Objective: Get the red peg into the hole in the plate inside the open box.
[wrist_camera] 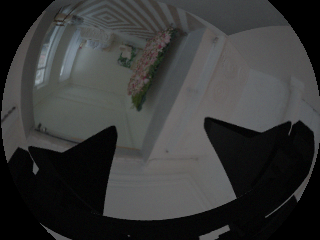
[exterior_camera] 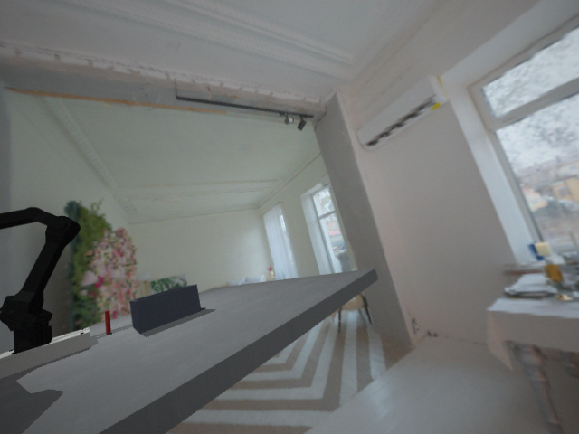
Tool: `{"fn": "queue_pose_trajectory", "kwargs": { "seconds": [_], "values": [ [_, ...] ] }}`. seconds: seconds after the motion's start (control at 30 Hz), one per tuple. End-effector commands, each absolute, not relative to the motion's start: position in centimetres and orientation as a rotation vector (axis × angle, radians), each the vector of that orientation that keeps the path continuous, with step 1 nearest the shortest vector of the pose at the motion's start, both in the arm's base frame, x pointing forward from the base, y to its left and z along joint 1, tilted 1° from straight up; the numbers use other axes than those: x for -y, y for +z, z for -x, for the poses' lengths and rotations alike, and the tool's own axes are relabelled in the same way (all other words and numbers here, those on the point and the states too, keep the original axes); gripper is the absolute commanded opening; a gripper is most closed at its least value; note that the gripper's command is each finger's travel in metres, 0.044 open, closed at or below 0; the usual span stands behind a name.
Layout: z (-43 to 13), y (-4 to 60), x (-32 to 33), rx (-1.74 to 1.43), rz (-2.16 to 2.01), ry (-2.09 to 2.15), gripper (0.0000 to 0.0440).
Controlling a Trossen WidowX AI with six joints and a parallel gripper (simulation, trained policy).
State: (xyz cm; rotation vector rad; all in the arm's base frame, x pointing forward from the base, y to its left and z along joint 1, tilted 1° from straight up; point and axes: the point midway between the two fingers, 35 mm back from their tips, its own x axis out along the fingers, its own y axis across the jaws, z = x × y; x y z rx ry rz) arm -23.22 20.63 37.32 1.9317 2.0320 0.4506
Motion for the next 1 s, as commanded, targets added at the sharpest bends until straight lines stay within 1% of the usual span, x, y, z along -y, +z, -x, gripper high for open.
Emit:
{"fn": "queue_pose_trajectory", "kwargs": {
  "seconds": [0.0,0.03,0.07,0.3,0.57,0.97],
  "values": [
    [23.1,37.3,-20.9,-2.023,-1.934,0.452,0.0421],
    [22.9,37.2,-21.2,-2.01,-1.931,0.458,0.0438],
    [22.7,36.9,-21.7,-1.991,-1.923,0.469,0.044],
    [19.7,34.1,-25.9,-1.771,-1.816,0.541,0.044],
    [14.7,30.5,-29.5,-1.541,-1.655,0.542,0.044],
    [5.5,25.0,-31.6,-1.282,-1.366,0.405,0.044]
  ]
}}
